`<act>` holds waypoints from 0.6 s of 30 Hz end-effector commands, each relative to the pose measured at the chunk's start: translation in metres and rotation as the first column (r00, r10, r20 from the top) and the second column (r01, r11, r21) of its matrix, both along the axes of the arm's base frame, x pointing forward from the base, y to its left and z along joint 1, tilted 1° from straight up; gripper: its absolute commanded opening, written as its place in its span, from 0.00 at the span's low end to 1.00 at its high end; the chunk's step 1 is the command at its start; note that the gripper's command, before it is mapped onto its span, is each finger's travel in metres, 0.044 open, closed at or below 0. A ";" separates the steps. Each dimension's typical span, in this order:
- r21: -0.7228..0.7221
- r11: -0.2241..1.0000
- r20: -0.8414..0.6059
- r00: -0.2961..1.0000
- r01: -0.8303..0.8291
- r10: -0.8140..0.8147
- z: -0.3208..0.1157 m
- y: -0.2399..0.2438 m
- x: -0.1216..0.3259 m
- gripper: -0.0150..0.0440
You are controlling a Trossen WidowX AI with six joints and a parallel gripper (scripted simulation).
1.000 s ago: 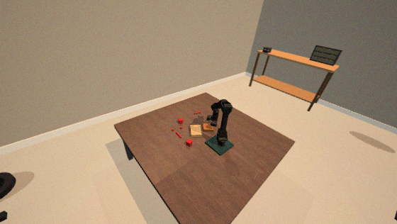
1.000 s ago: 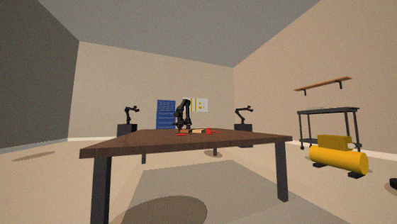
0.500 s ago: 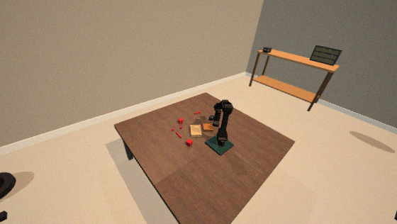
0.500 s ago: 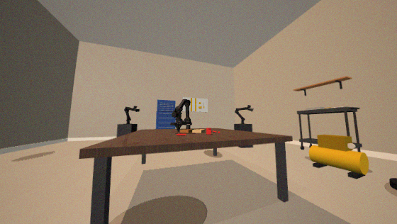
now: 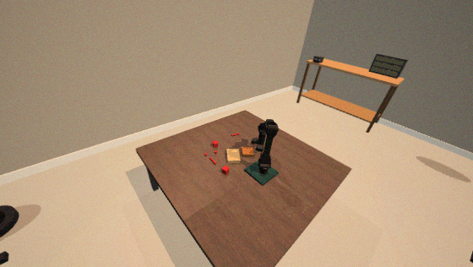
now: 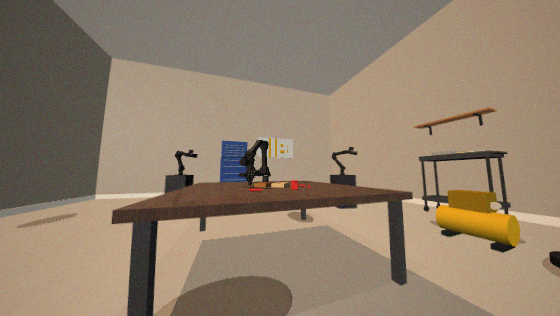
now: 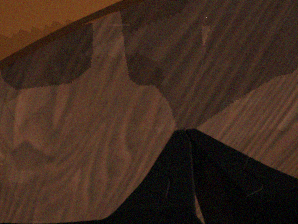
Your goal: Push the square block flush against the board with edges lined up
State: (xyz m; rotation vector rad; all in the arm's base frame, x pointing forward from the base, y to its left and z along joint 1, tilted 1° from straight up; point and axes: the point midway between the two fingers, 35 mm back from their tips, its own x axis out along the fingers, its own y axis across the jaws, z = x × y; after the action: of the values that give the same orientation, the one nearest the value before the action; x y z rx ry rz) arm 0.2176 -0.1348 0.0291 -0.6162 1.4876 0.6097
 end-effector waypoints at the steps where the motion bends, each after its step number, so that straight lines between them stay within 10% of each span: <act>1: -0.004 1.000 0.007 1.000 -0.001 0.001 0.025 -0.001 0.003 0.25; 18: -0.002 0.965 0.006 0.965 -0.264 0.264 0.053 0.019 0.024 0.25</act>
State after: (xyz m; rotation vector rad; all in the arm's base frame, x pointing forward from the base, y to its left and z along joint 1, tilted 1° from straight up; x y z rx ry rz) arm 0.2359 -0.1206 0.0815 -0.7740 1.4301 0.7594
